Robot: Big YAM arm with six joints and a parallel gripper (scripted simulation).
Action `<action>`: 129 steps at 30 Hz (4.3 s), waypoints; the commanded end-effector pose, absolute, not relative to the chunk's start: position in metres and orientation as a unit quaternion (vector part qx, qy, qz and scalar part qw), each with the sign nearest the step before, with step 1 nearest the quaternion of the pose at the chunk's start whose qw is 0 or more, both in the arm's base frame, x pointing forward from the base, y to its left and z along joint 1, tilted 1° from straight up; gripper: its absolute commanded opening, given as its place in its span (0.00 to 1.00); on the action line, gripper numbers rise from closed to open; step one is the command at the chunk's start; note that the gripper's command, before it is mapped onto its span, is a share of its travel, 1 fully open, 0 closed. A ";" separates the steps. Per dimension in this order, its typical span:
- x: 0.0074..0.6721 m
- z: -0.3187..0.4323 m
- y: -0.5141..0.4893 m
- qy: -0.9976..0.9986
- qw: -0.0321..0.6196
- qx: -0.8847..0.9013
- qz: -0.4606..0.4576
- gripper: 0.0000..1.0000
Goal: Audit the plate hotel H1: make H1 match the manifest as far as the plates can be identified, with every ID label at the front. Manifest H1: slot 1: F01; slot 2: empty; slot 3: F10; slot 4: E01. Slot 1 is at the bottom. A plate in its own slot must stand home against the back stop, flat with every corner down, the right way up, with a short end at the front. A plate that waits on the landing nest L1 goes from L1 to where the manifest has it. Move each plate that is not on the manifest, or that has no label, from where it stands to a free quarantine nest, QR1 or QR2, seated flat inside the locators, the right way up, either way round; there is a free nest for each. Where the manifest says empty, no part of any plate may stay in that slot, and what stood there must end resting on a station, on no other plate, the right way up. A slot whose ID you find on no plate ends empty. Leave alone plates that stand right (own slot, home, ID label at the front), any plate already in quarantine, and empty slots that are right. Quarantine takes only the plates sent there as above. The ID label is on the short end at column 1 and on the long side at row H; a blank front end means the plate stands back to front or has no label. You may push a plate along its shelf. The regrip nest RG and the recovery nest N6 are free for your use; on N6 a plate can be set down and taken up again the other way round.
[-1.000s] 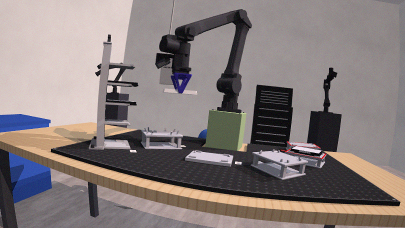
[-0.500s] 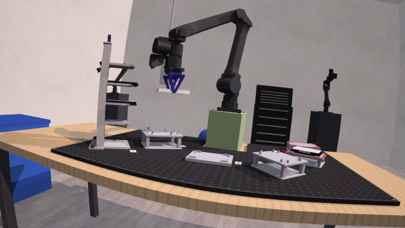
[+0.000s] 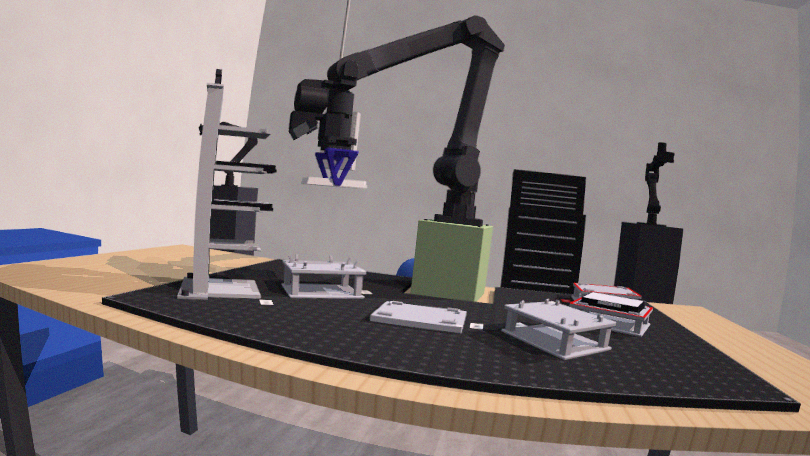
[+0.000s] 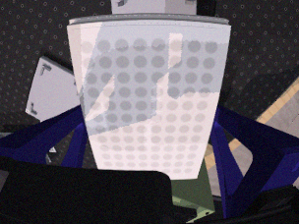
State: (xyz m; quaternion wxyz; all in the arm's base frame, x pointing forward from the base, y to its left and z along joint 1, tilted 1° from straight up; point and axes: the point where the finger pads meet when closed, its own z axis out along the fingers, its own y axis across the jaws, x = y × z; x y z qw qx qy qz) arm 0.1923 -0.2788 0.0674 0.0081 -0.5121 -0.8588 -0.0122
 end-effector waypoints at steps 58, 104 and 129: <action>0.203 -0.022 -0.304 -0.868 -0.027 -0.496 0.006 0.86; 0.193 -0.053 -0.289 -0.867 -0.004 -0.498 -0.006 0.86; 0.192 -0.069 -0.288 -0.867 -0.003 -0.499 -0.006 0.86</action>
